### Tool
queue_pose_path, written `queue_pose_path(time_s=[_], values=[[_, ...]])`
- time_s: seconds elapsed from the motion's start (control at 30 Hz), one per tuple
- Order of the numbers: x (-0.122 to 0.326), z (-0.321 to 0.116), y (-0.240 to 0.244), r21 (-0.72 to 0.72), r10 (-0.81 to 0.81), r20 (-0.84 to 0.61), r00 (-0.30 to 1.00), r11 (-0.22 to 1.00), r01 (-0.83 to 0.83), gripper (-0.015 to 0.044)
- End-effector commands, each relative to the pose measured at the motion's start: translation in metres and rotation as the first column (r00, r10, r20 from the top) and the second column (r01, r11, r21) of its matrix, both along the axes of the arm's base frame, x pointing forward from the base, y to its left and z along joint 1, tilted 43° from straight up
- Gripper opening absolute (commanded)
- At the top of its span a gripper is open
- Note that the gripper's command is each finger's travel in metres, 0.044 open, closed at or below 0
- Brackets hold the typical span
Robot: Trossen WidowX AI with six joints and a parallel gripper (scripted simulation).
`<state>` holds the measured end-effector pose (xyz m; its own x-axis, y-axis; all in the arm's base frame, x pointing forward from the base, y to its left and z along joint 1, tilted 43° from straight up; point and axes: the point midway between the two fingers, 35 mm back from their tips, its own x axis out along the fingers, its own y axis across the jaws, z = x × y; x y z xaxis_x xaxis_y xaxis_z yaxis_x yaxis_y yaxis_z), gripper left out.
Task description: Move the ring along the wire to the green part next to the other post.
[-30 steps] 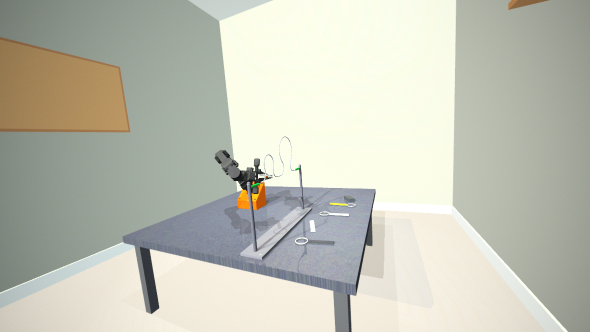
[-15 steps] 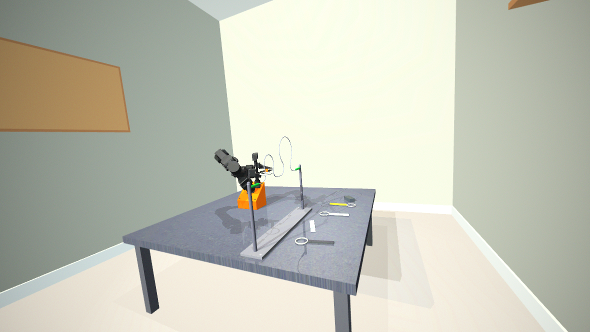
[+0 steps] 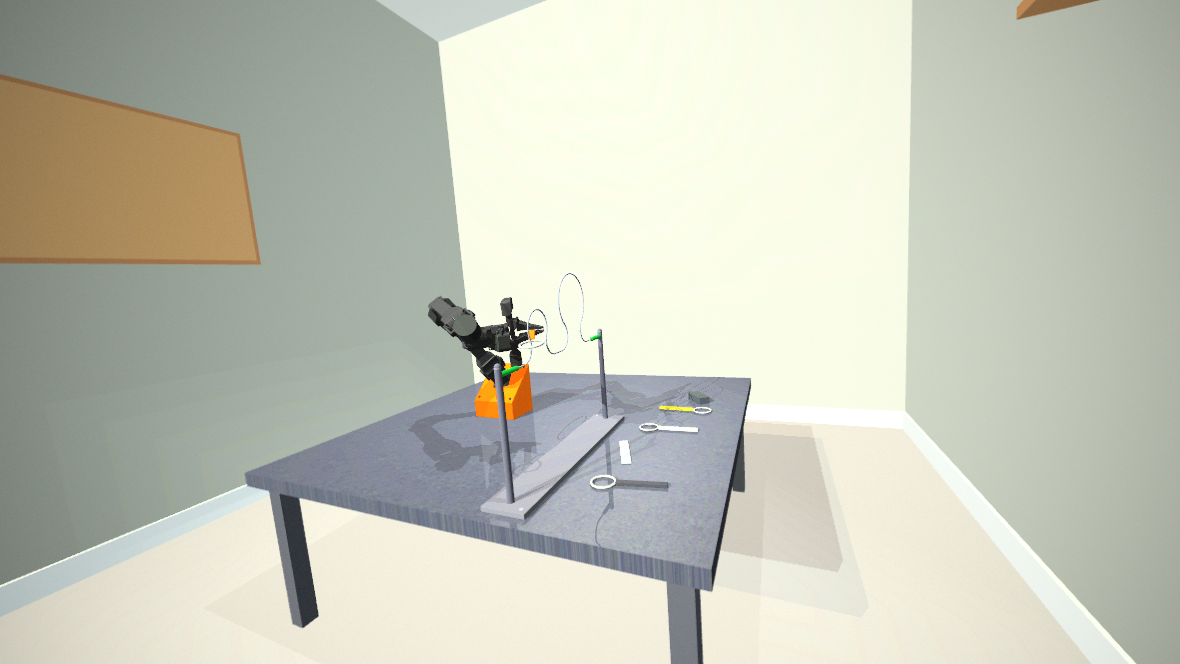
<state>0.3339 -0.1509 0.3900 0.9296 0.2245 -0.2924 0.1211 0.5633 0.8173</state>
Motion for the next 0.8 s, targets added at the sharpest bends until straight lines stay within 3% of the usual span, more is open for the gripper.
queue_pose_path(time_s=[0.0,0.77], values=[[0.000,0.009,0.005,0.029,0.004,0.015,1.000,1.000,-0.005,-0.0150],[0.002,0.024,0.011,0.042,0.002,0.012,1.000,0.999,-0.002,-0.0150]])
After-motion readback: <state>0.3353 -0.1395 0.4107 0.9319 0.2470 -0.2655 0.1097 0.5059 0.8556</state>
